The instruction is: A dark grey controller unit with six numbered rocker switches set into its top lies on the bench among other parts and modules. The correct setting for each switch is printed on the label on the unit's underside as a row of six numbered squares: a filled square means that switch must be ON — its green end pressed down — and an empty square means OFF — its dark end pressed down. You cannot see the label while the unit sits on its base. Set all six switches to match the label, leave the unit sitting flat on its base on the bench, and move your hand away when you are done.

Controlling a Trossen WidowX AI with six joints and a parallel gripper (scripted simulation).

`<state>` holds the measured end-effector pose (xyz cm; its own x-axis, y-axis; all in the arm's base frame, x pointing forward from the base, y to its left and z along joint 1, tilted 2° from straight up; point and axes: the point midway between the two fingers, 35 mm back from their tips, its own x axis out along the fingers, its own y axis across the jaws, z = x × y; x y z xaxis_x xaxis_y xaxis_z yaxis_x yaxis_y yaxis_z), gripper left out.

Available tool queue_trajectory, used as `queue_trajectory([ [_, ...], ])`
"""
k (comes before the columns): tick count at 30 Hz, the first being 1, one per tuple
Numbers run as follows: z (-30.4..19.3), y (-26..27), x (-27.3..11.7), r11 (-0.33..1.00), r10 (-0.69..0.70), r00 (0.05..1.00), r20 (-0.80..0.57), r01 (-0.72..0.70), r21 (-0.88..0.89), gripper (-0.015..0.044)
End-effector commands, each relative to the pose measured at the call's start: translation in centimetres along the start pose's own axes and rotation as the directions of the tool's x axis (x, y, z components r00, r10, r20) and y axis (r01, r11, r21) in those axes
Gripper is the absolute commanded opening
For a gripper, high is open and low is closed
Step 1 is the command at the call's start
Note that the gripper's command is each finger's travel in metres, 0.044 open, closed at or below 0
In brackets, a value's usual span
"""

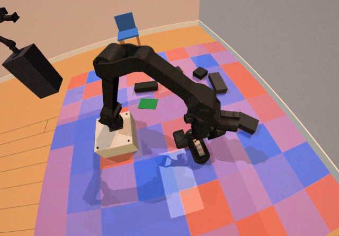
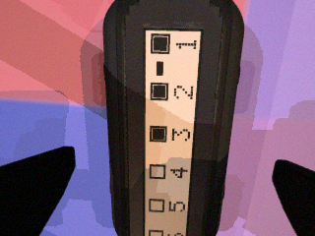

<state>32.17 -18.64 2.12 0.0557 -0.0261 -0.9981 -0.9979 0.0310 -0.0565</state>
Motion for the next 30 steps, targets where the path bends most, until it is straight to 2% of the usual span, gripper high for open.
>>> queue_trajectory([
  [1,0.1,0.1,-0.1,1.0,0.001,1.0,0.001,-0.001,0.006,0.044],
  [9,0.1,0.1,-0.1,1.0,0.001,1.0,0.001,-0.001,0.006,0.044],
  [12,0.1,0.2,-0.2,0.999,-0.008,1.0,0.002,0.008,0.05,0.0361],
  [17,-0.2,0.9,-1.0,0.929,-0.071,0.997,0.005,0.064,0.366,0.023],
  [21,-0.4,1.5,-1.7,0.795,-0.124,0.992,0.005,0.096,0.598,0.0125],
  [26,-0.6,2.3,-2.5,0.553,-0.189,0.982,0.002,0.105,0.827,0.0],
  [30,-0.7,2.9,-3.0,0.318,-0.24,0.971,-0.004,0.082,0.945,0.0],
])
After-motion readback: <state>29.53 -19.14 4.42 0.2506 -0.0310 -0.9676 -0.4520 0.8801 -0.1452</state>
